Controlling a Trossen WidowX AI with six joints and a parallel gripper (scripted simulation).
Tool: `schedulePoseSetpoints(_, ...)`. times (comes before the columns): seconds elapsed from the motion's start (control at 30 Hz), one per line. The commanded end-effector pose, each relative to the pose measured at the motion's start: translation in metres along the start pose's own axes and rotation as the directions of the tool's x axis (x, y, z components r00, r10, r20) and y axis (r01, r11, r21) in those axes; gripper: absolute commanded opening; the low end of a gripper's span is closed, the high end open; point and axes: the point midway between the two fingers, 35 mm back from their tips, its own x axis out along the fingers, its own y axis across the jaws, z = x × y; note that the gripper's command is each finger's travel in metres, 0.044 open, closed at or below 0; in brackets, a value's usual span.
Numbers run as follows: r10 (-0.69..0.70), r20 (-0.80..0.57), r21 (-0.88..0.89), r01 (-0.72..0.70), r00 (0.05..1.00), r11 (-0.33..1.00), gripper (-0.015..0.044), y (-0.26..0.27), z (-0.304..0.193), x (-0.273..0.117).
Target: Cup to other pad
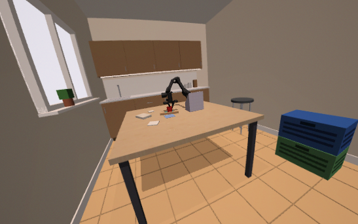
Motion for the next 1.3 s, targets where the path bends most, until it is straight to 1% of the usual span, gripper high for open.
schedulePoseSetpoints(0.0, 0.004, 0.0, 0.005, -0.004, 1.0, 1.0, 0.0128, 0.002, 0.0, -0.005)
schedulePoseSetpoints(1.17, 0.005, 0.002, 0.0, -0.005, 1.0, 1.0, 0.0128, -0.001, -0.003, -0.047)
schedulePoseSetpoints(1.27, 0.001, 0.001, -0.007, -0.001, 1.0, 1.0, 0.0206, -0.001, -0.003, -0.043)
